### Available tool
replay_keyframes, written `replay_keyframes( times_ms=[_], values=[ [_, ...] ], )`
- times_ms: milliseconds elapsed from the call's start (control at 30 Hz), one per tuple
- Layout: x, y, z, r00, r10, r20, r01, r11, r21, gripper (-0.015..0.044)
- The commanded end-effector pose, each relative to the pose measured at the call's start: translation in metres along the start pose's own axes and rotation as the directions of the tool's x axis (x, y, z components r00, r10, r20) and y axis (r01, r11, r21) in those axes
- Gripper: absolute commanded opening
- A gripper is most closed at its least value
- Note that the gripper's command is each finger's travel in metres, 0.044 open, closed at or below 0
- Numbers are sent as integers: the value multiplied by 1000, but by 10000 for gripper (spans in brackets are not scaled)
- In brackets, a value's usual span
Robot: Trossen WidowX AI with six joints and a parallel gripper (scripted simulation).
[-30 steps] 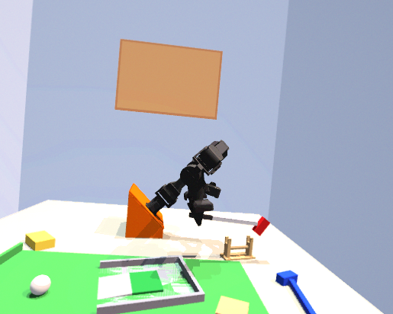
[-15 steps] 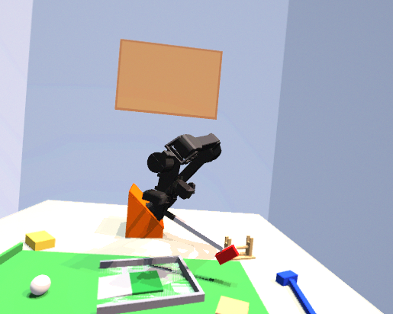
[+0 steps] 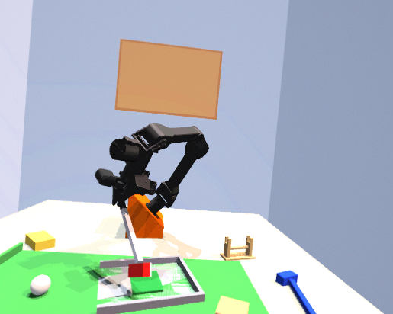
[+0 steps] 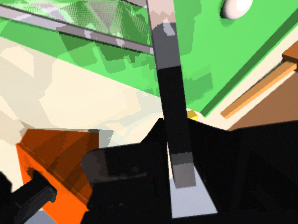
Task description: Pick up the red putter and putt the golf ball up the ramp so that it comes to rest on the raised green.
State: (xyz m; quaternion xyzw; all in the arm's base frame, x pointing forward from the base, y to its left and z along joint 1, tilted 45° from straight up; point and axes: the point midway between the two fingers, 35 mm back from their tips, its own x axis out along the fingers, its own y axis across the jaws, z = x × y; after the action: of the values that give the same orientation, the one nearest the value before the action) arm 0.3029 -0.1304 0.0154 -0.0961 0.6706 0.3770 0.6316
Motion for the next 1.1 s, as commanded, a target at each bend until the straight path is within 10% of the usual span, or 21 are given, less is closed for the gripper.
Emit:
replay_keyframes(
  times_ms=[0, 333, 1067],
  values=[
    [5, -29, -28, 996, -32, -85, 45, 987, 154, 0],
    [18, -76, -96, 960, -45, -275, 168, 881, 443, 0],
    [63, -88, -90, 960, -46, -277, 171, 878, 447, 0]
  ],
)
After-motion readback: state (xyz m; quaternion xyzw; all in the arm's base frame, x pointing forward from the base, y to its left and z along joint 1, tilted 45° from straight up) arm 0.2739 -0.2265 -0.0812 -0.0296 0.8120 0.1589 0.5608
